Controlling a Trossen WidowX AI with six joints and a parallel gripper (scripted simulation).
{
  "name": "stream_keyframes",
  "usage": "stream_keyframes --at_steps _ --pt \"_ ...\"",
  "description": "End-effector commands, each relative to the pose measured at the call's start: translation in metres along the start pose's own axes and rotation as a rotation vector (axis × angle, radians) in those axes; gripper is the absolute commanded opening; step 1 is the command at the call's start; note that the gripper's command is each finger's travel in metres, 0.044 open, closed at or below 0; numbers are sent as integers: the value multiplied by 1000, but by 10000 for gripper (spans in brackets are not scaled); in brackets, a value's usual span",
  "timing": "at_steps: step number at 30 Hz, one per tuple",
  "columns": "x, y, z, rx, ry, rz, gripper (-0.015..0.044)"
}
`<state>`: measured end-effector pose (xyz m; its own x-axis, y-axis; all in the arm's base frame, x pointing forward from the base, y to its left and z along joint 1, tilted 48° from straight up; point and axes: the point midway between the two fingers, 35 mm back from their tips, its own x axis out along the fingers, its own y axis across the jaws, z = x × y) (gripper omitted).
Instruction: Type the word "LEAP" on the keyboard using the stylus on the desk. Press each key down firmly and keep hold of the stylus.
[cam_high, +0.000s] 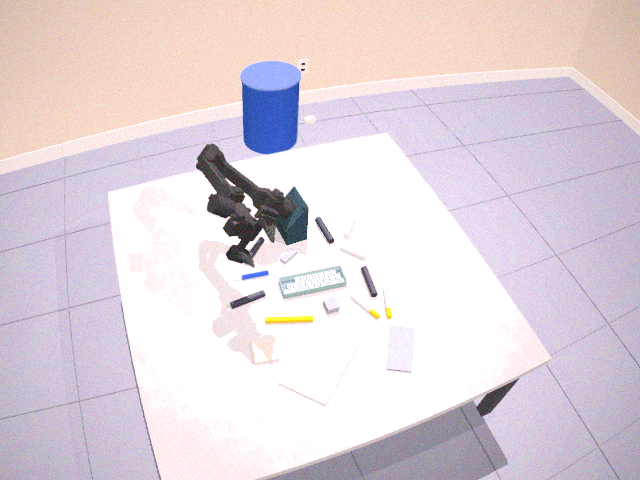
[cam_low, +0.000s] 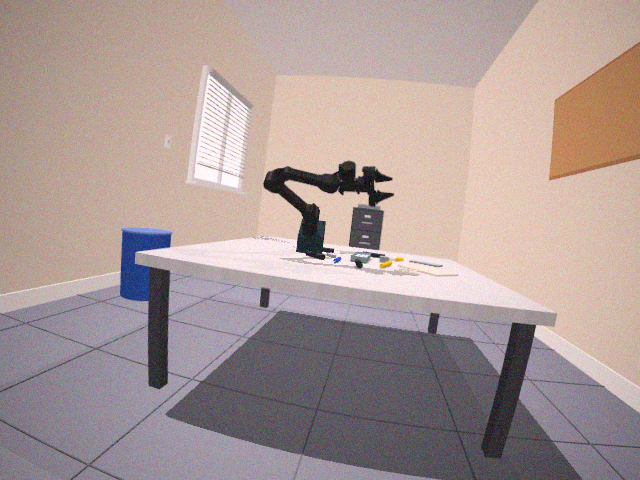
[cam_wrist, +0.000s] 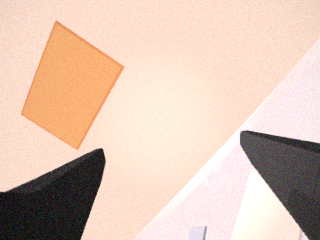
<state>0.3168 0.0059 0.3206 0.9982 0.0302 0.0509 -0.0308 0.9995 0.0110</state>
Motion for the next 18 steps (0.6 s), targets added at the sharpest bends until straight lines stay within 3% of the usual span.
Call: stream_keyframes --at_steps 1,5,11,16,18 --pt "1 0 -1 2 5 -1 414" --pt "17 2 -33 50 135 -20 309" --pt "42 7 -132 130 518 -135 151" --pt "39 9 -212 110 822 -287 20" --pt "32 9 -242 79 932 -353 0"
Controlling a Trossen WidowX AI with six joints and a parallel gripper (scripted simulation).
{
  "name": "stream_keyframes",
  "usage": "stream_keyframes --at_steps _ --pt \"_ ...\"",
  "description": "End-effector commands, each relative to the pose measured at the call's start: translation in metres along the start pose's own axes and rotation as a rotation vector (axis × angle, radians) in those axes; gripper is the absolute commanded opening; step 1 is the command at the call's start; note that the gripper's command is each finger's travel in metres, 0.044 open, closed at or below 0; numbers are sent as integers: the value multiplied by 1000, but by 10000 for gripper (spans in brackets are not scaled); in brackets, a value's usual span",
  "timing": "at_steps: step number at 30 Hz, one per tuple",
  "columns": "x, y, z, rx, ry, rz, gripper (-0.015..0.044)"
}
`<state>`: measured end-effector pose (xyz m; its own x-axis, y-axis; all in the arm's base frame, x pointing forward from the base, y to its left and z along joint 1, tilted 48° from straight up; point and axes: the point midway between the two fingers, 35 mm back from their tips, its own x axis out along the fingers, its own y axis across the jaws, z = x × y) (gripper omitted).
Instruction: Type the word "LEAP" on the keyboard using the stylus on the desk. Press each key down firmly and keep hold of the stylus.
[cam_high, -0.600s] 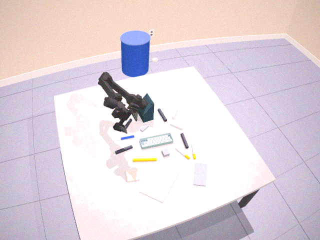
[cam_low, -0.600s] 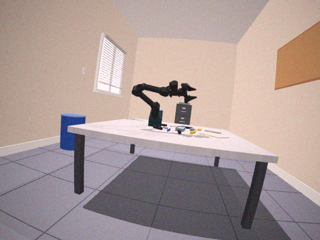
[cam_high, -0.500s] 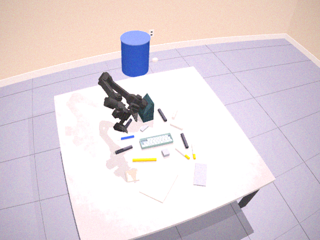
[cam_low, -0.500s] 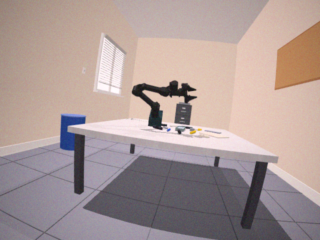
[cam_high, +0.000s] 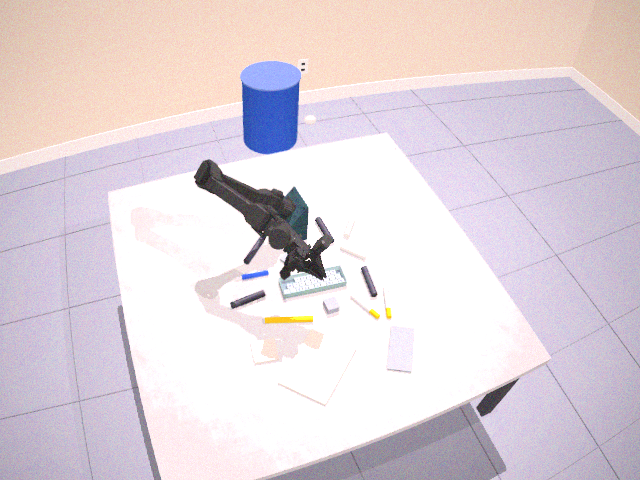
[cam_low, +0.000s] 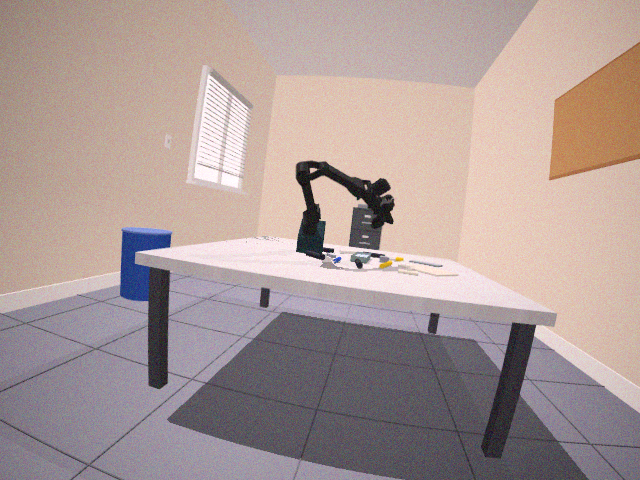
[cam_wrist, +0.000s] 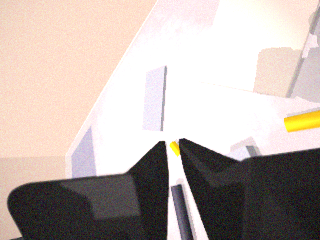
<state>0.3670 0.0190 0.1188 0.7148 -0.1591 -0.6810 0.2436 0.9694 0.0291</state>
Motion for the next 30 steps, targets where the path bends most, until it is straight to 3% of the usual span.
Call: stream_keyframes --at_steps 1,8,15,26,30 --pt "28 -5 -44 -23 183 -150 0" --pt "57 -23 -126 -164 460 -468 0" --pt "61 -45 -182 -387 603 -758 0" --pt "60 -47 -182 -394 606 -765 0" --pt "40 -73 -159 -395 606 -764 0"
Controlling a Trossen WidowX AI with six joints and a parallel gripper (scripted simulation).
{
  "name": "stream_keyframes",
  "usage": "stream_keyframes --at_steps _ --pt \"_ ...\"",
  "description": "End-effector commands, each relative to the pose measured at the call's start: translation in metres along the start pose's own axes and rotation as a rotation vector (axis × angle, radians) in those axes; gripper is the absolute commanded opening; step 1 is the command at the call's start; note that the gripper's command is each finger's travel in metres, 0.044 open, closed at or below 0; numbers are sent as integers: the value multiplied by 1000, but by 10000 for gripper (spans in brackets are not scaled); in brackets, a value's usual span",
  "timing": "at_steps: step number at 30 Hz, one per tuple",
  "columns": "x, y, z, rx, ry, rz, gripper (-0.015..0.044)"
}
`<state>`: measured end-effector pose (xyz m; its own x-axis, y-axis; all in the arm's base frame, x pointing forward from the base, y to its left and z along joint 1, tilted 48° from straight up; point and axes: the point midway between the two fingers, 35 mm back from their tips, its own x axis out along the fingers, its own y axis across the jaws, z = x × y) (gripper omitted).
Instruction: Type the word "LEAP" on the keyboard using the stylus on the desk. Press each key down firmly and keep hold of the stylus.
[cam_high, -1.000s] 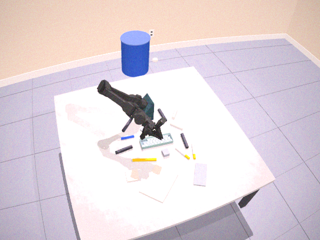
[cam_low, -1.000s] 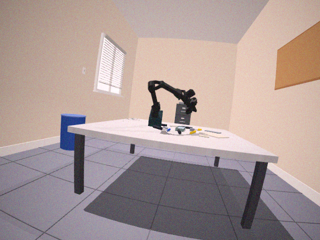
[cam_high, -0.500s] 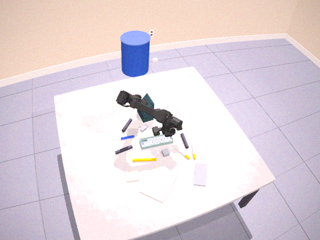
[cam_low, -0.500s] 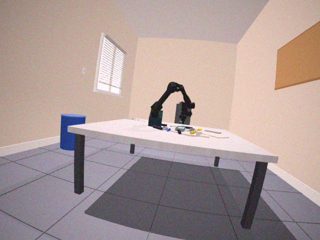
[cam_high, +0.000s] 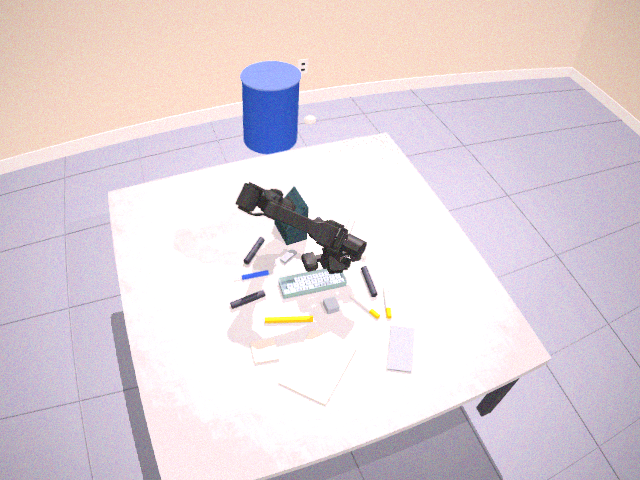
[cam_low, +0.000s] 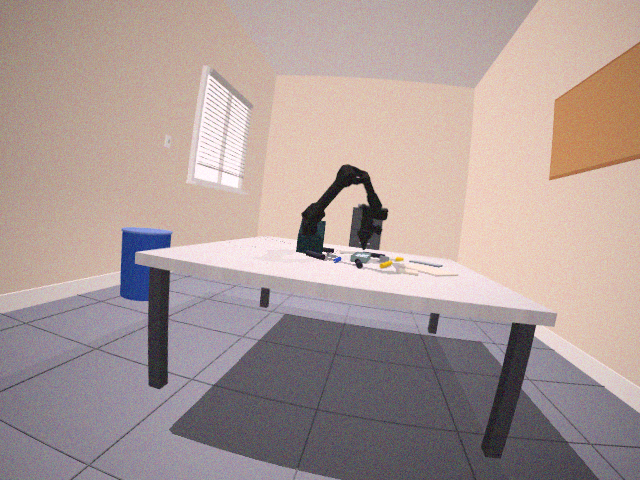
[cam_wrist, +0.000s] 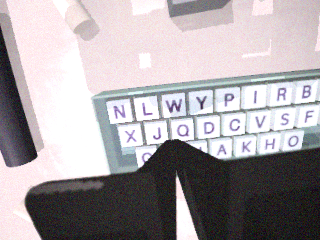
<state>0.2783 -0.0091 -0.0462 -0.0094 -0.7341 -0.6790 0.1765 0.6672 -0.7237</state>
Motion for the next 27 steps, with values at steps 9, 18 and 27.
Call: stream_keyframes --at_steps 9,18,27 --pt "2 -57 -2 6 3 -13 0" --pt "2 -65 -1 6 3 -12 0" --pt "1 -129 -2 5 3 -17 0"
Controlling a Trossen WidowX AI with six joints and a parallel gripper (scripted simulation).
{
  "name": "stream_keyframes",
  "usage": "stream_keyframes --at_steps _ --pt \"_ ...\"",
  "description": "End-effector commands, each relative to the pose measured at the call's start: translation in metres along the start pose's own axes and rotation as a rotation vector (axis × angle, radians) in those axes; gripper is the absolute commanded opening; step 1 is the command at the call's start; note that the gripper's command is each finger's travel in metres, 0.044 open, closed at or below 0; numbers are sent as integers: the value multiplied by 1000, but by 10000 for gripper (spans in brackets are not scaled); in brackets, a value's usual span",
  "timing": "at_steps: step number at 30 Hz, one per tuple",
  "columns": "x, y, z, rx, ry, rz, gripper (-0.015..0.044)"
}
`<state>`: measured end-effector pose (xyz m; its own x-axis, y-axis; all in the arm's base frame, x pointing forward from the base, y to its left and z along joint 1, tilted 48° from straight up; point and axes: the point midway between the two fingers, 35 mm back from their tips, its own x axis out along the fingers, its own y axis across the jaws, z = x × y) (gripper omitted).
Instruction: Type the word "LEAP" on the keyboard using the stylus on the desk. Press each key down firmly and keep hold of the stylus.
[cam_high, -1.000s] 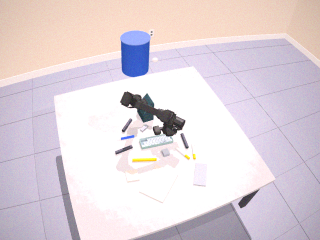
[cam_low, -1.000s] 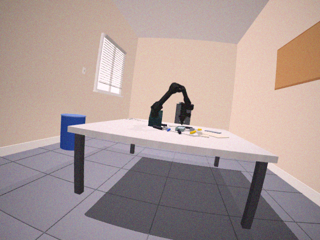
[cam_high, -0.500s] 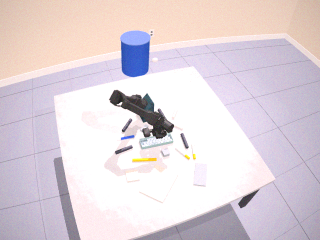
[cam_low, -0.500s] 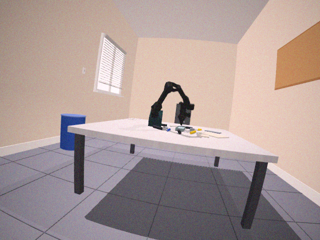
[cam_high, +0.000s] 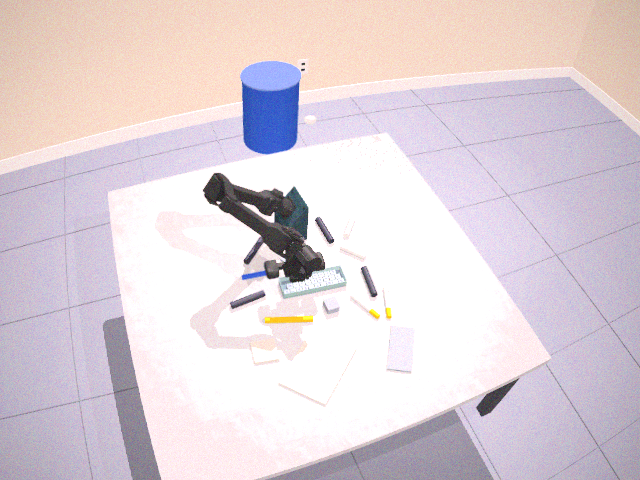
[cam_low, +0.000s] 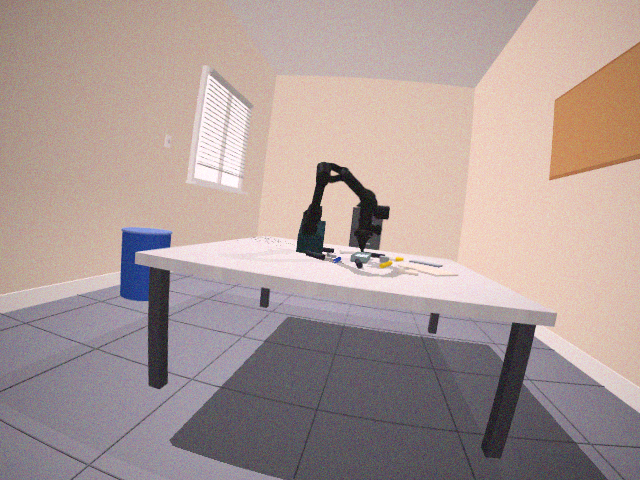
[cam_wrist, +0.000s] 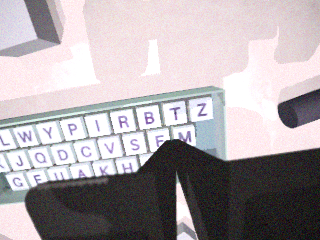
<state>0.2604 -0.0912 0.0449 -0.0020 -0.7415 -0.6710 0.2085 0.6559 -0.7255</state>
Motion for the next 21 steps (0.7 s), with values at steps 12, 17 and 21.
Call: stream_keyframes --at_steps 12,17,21 --pt "2 -3 -8 -28 12 -7 0" --pt "2 24 -41 -29 14 -6 0" --pt "2 24 -41 -29 14 -6 0"
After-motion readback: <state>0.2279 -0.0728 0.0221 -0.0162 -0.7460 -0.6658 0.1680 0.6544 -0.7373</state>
